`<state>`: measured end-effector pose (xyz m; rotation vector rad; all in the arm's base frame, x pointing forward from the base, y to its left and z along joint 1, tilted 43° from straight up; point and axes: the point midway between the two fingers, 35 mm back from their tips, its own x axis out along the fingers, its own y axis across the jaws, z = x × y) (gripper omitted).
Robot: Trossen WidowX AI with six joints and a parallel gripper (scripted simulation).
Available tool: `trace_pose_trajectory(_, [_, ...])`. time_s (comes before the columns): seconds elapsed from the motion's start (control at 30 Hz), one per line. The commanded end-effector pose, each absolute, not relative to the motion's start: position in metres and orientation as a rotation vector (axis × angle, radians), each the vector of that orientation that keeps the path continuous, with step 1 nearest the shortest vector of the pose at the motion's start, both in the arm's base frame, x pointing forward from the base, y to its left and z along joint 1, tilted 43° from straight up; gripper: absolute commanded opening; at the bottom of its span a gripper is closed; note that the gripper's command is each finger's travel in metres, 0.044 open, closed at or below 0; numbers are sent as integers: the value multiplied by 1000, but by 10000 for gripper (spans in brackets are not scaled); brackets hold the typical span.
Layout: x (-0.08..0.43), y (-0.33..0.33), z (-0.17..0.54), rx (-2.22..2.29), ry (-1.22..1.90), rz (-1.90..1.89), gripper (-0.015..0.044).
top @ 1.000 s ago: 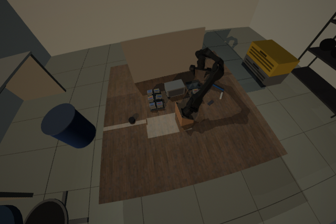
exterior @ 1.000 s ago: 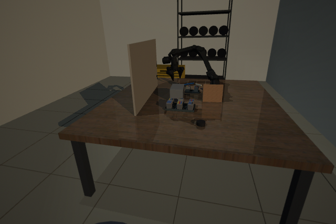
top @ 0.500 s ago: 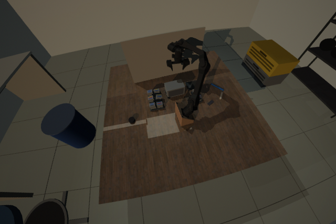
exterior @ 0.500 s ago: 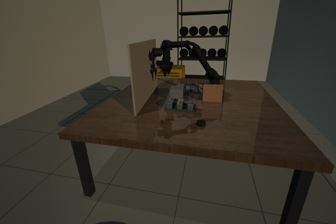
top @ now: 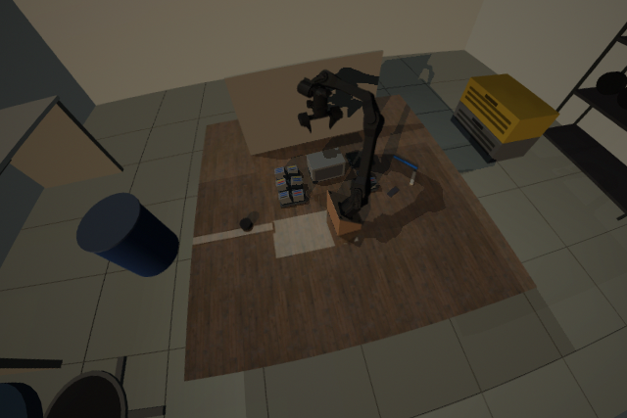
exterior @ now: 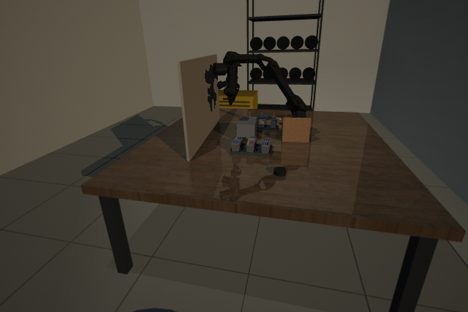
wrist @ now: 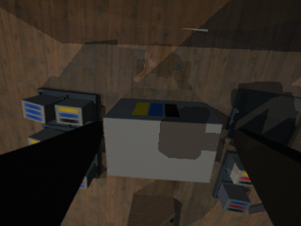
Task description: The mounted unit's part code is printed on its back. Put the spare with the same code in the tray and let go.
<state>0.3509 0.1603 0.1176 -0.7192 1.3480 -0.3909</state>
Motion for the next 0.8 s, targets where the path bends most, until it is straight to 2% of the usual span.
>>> trace_pose_trajectory(0.0, [350,162,117,-718,1352,-390,440])
trace_pose_trajectory(0.2, [348,166,109,-780,1374,-341,440])
trace_pose_trajectory(0.4, [324,201,36,-1331,1518,141,440])
trace_pose_trajectory(0.77, [288,227,-33,-1852,1546,724,440])
